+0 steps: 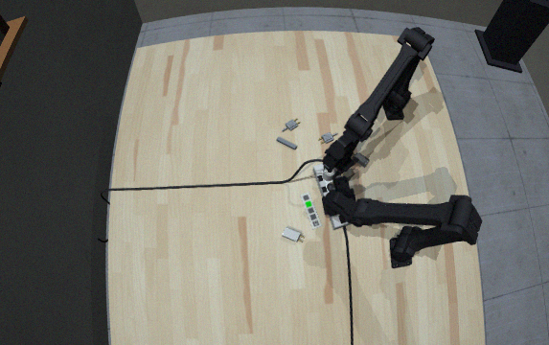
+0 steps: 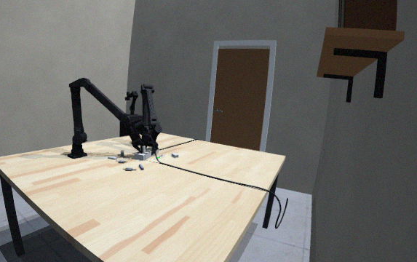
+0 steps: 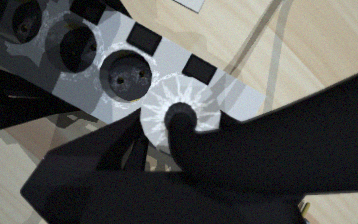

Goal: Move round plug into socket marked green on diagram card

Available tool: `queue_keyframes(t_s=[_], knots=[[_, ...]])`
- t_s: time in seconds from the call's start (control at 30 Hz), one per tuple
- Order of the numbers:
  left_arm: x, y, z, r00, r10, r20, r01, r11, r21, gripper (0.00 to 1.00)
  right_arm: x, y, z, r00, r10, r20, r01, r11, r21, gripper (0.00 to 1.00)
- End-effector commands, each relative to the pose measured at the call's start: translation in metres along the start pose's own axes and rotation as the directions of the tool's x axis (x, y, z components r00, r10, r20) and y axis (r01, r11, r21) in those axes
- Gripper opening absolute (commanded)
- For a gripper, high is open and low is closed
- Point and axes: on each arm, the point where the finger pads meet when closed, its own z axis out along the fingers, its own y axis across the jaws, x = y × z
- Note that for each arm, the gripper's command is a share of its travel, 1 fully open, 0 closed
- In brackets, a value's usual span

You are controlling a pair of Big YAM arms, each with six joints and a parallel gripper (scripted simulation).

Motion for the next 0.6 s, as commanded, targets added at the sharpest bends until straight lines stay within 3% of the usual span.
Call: queue_keyframes(t_s=[0.0,0.07,0.1,0.17,0.2,0.3,0.57], knots=[[-0.0075,0.0037,0.001,1.0,-0.004,0.02,0.004,1.0,-0.009,0.45,-0.0198,-0.0003,-0.0044,0.999,-0.004,0.051,0.004,1.0,-0.006,0.34],[-0.0069,0.0034,0.001,1.0,-0.004,0.019,0.004,1.0,-0.009,0.67,-0.0186,-0.0003,-0.0044,0.999,-0.004,0.05,0.004,1.0,-0.006,0.28],[-0.0066,0.0032,0.001,1.0,-0.004,0.019,0.004,1.0,-0.008,0.73,-0.018,-0.0003,-0.0045,0.999,-0.004,0.049,0.004,1.0,-0.006,0.25],[-0.0066,0.0032,0.001,1.0,-0.004,0.019,0.004,1.0,-0.008,0.73,-0.0167,-0.0003,-0.0046,0.999,-0.004,0.048,0.004,1.0,-0.006,0.03],[-0.0066,0.0032,0.001,1.0,-0.004,0.019,0.004,1.0,-0.008,0.73,-0.0161,-0.0003,-0.0046,0.999,-0.004,0.048,0.004,1.0,-0.006,0.0],[-0.0065,0.0031,0.001,1.0,-0.005,0.019,0.005,1.0,-0.008,0.73,-0.0149,-0.0003,-0.0044,0.999,-0.004,0.046,0.004,1.0,-0.006,0.32],[-0.0051,0.0025,0.0014,1.0,-0.006,0.016,0.006,1.0,-0.006,0.73,-0.0178,-0.0015,-0.0057,0.999,0.008,0.046,-0.007,1.0,-0.027,0.32]])
